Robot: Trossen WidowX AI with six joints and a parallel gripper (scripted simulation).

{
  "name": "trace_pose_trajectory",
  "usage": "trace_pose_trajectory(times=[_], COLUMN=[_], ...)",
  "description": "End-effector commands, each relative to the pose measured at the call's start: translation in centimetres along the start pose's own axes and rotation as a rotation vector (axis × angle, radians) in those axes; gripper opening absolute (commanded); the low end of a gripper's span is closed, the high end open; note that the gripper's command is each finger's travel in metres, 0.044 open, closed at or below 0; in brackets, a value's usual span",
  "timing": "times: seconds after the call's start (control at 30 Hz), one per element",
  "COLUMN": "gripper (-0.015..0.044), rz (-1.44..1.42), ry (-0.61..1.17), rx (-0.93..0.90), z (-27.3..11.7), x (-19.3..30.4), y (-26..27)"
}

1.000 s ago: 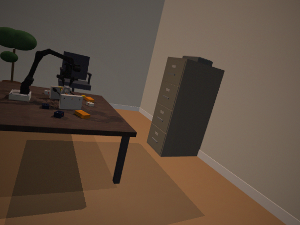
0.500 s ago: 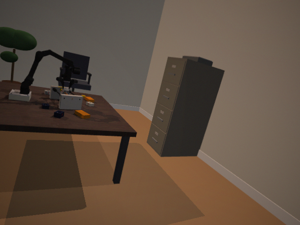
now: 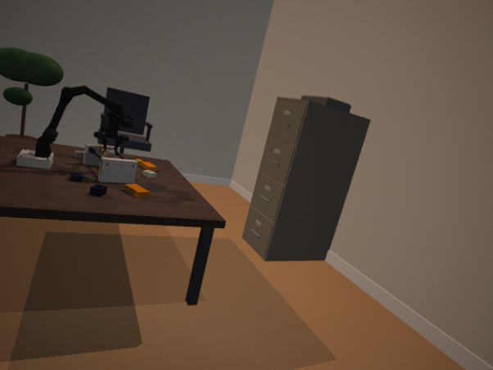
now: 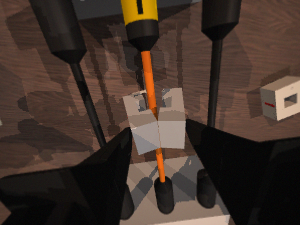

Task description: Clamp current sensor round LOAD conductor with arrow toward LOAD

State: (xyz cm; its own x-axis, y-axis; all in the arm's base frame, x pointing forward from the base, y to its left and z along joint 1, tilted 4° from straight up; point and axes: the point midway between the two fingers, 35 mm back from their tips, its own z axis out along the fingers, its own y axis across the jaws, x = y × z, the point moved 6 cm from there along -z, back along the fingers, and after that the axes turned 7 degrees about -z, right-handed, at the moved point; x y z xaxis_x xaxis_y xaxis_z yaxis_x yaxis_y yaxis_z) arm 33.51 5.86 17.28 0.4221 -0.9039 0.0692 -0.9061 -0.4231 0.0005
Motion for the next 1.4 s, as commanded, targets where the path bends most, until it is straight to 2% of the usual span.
trace_pose_trajectory(times=[0.0, 1.23, 1.37], gripper=[0.0000, 0.0000, 0.0105], rz=[0.000, 0.000, 0.000], ry=[0.001, 0.001, 0.001], rx=[0.001, 0.001, 0.001], z=[-0.07, -0.07, -0.07], x=[0.01, 0.01, 0.01], y=[-0.02, -0.02, -0.02])
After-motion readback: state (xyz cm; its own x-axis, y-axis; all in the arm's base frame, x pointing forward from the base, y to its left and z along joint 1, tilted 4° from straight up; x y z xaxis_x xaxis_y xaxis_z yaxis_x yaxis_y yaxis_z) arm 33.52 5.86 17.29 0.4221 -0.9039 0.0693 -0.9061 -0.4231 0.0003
